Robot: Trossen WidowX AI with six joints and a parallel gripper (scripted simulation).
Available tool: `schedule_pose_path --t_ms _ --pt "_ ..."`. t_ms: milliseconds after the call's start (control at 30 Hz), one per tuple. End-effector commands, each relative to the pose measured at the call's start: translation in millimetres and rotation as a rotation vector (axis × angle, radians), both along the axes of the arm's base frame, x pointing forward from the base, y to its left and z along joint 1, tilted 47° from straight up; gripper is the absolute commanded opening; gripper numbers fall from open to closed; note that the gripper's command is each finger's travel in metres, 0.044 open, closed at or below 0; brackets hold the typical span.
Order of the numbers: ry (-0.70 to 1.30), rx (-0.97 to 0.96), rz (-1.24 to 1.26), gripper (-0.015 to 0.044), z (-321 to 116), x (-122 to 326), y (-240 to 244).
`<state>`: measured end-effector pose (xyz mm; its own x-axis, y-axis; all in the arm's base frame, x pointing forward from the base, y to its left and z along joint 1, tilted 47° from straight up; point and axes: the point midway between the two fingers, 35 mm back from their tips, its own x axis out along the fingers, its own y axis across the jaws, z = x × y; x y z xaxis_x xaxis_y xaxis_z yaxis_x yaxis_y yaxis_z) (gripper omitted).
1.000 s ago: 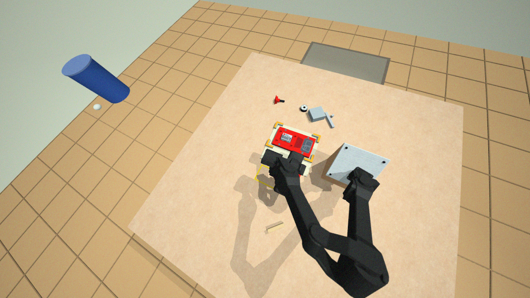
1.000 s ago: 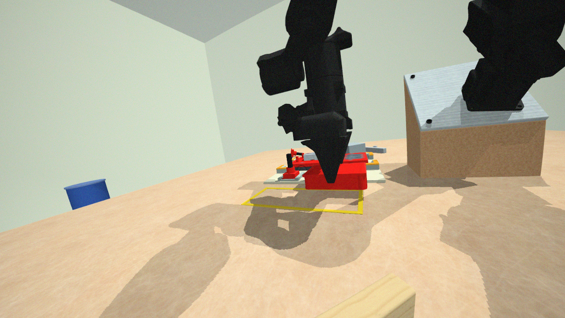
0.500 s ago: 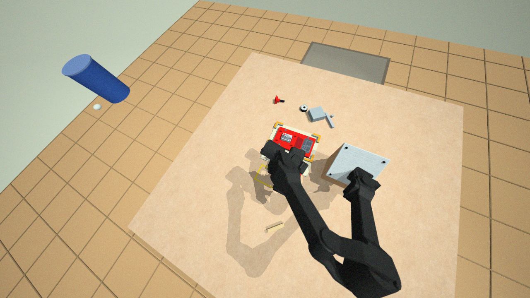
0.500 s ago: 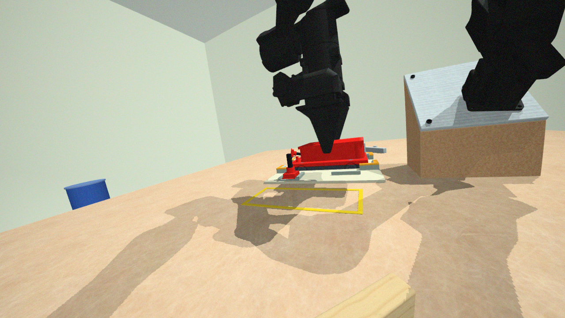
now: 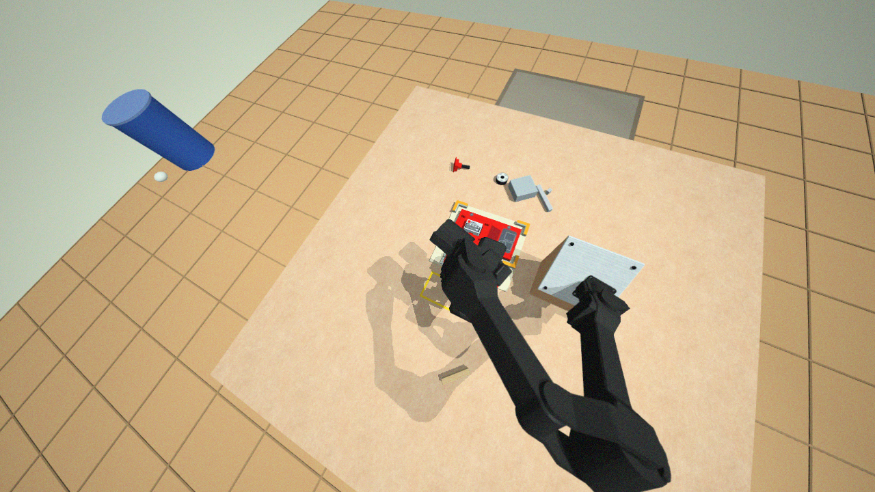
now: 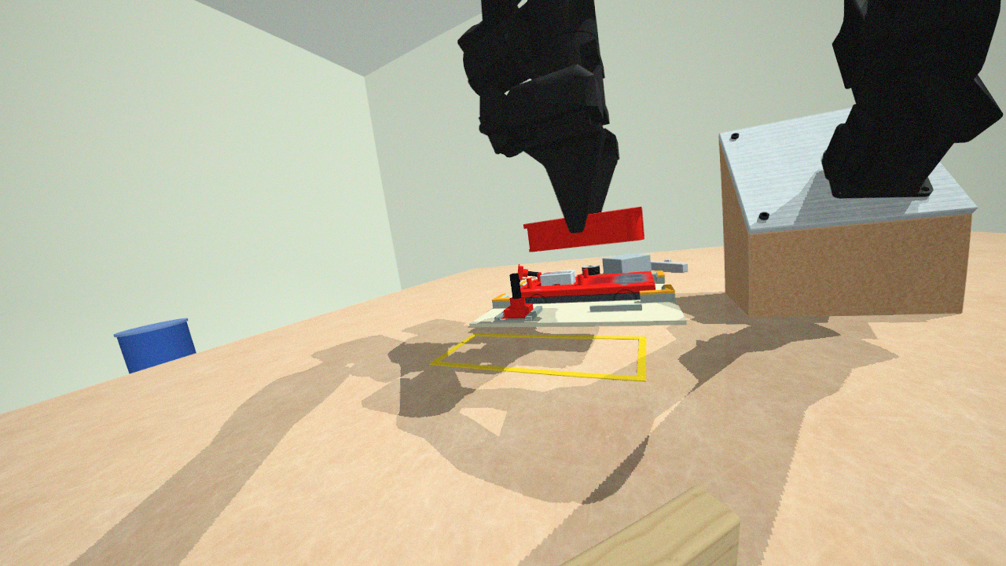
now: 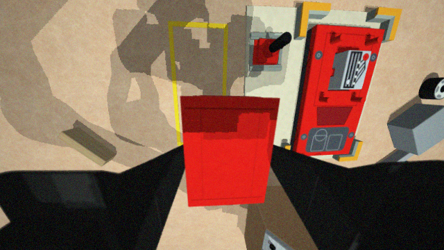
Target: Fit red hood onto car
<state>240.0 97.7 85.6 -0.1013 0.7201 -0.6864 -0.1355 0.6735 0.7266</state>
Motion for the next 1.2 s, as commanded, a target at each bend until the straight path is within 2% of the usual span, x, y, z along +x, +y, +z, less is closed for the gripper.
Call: schedule_pose_path --t_ms 0,1167 --pt "0.000 -0.001 0.000 0.0000 -2.1 3.5 -1.6" --pt "-0.022 -0.018 0.007 0.0000 -62.4 79.4 -62.6"
